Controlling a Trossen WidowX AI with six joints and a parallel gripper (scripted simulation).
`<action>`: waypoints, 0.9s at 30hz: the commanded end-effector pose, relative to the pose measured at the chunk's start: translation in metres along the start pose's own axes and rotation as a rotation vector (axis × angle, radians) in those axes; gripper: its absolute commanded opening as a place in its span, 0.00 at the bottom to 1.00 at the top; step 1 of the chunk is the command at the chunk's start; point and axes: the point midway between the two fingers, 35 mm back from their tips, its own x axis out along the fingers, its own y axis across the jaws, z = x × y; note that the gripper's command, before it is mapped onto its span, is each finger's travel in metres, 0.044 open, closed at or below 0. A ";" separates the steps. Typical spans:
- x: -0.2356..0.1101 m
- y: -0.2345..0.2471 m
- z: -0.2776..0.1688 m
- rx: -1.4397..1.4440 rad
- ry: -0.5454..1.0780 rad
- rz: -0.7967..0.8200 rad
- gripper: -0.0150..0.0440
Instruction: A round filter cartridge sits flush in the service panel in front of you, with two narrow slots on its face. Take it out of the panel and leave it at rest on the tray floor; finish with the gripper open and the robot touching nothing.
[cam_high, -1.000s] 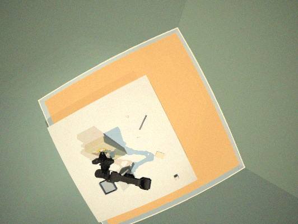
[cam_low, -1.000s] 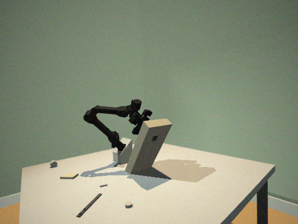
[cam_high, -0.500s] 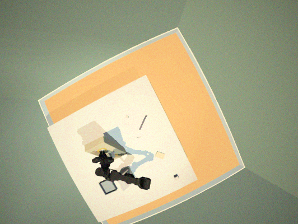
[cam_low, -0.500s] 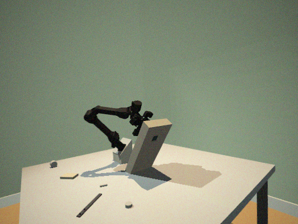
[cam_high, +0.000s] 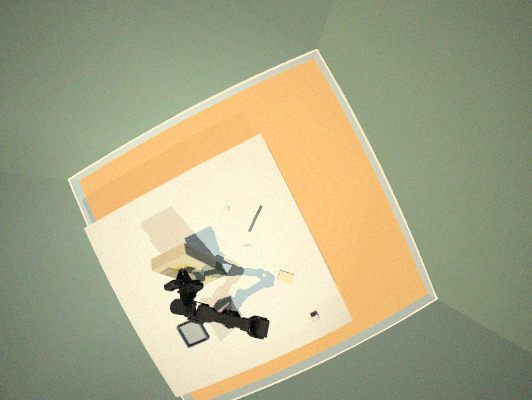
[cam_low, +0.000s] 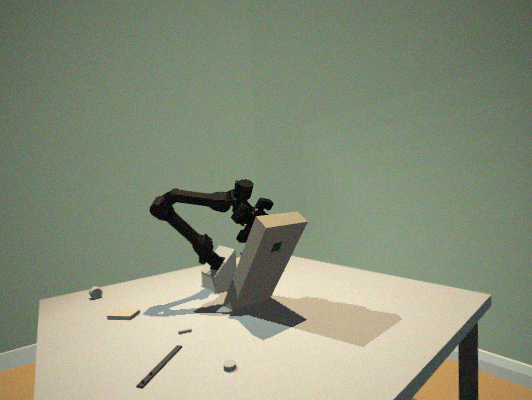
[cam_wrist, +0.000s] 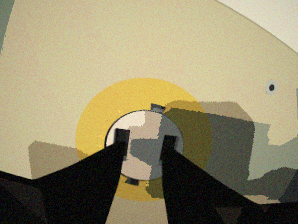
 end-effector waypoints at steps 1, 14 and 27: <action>0.002 0.000 0.000 -0.006 0.002 0.000 0.44; 0.003 0.000 0.000 -0.006 0.002 0.001 0.44; 0.012 0.000 0.000 -0.005 0.002 0.001 0.44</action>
